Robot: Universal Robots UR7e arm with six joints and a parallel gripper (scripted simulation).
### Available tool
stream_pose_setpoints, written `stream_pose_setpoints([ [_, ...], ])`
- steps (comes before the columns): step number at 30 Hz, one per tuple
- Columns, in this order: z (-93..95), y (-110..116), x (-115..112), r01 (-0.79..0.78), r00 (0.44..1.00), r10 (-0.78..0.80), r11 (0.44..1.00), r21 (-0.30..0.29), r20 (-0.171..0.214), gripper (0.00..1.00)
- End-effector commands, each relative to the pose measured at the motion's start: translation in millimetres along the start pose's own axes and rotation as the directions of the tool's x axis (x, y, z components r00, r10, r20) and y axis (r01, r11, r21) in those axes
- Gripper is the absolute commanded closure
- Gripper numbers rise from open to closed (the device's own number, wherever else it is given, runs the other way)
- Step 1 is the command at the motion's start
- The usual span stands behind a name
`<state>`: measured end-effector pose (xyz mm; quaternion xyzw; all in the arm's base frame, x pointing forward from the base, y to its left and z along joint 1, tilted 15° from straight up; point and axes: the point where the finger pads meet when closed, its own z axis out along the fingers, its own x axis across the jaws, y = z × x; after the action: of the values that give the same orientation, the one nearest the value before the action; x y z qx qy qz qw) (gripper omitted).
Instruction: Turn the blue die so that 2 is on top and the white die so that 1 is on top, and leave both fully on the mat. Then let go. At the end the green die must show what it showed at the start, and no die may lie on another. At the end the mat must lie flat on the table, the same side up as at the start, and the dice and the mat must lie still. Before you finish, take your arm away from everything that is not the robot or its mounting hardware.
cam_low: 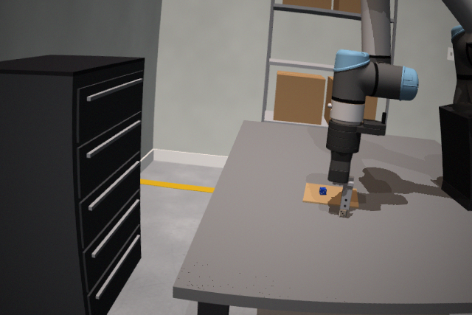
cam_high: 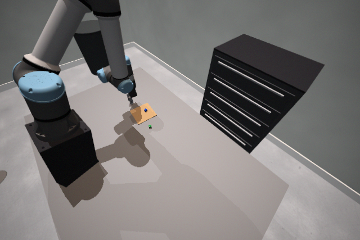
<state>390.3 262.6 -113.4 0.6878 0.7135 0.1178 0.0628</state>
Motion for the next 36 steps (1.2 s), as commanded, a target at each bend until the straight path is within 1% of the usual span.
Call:
stream_pose_setpoints([
  [1, -0.3, 0.4, 0.2, 0.000, 1.000, 0.000, 1.000, -0.001, 0.000, 0.36],
  [10, 1.5, 0.4, 0.2, 0.000, 1.000, 0.000, 1.000, -0.001, 0.000, 0.36],
  [28, 19.7, 0.4, 0.2, 0.000, 1.000, 0.000, 1.000, -0.001, 0.000, 0.36],
  [36, 21.7, 0.4, 0.2, 0.000, 1.000, 0.000, 1.000, -0.001, 0.000, 0.36],
])
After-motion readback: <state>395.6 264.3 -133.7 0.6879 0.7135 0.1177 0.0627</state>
